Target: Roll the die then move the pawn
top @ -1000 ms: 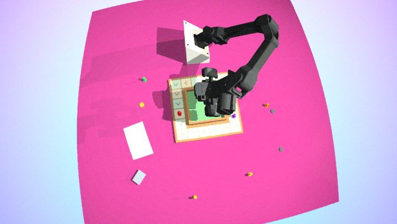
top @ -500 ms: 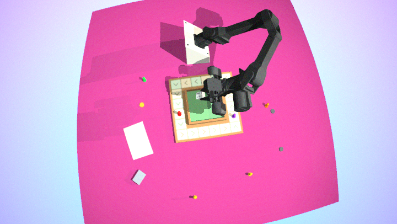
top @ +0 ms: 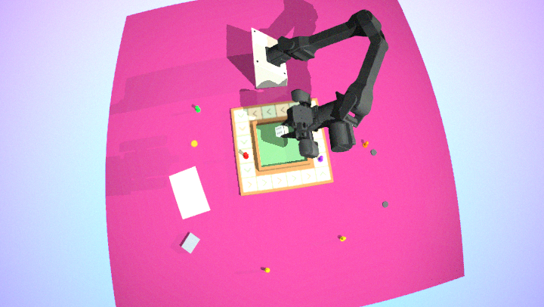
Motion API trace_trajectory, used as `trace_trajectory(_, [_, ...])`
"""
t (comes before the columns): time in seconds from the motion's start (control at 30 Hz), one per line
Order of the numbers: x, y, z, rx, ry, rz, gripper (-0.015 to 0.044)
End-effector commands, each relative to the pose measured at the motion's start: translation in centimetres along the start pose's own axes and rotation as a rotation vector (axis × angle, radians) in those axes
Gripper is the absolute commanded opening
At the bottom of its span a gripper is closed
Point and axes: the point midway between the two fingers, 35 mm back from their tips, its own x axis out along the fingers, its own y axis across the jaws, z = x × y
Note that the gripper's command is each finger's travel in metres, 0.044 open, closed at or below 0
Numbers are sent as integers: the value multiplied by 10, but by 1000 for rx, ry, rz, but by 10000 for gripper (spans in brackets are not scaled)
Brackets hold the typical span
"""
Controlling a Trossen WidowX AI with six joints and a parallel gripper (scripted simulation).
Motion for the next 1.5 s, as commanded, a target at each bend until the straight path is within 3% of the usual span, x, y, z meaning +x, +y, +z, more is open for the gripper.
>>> trace_trajectory(0.0, [0,0,0,0,0,2,0])
trace_trajectory(0.03, [0,0,0,0,0,2,0])
trace_trajectory(0.3, [0,0,0,0,0,2,210])
trace_trajectory(0.47, [-25,1,29,-5,-6,-4,341])
trace_trajectory(0.6, [-25,0,30,-9,10,-12,440])
trace_trajectory(0.77, [11,-6,15,-52,473,-97,440])
trace_trajectory(0.9, [21,-1,12,-7,827,-14,440])
trace_trajectory(1.03, [22,0,12,-3,844,-7,440])
trace_trajectory(1.1, [24,-5,14,-5,759,-51,440])
trace_trajectory(1.4, [80,20,45,-591,790,228,204])
trace_trajectory(1.47, [99,24,54,-745,785,309,200])
